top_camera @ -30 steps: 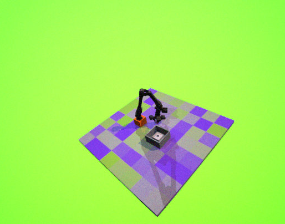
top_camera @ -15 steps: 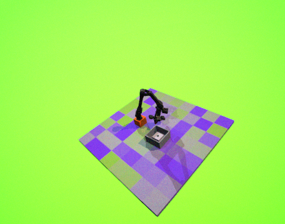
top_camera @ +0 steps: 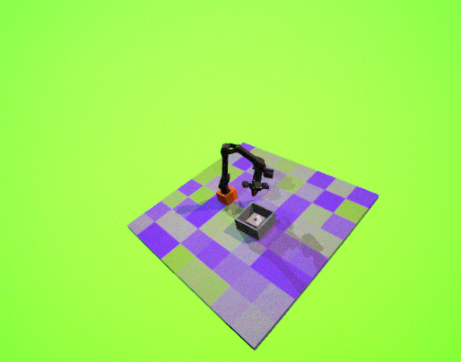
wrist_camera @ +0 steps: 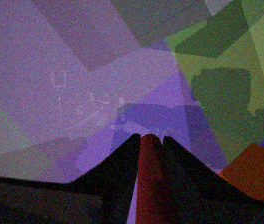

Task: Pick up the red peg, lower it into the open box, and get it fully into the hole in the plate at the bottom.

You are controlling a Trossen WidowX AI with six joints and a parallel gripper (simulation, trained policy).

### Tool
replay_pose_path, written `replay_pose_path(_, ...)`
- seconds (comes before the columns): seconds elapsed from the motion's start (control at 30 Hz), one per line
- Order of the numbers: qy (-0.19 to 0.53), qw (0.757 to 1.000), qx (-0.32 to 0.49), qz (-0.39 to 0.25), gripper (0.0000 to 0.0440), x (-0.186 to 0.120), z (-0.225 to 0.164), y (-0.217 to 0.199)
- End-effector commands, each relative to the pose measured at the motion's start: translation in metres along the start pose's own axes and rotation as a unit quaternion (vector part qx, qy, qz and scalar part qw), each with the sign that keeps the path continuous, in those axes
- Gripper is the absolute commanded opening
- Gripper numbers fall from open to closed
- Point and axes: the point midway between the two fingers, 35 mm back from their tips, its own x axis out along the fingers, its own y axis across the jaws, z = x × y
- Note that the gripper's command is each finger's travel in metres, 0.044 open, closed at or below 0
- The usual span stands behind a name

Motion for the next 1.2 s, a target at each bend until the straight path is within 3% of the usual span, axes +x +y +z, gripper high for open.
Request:
replay_pose_path(0.0, -0.015, 1.0, 0.018, 0.013, 0.0, -0.022, 0.02, -0.003)
replay_pose_path(0.23, -0.025, 0.998, 0.06, 0.018, 0.0, -0.039, 0.05, -0.011)
replay_pose_path(0.57, -0.03, 0.991, 0.125, 0.026, 0.0, -0.039, 0.099, -0.023)
replay_pose_path(1.17, -0.011, 0.984, 0.169, 0.049, 0.0, 0.006, 0.176, -0.042)
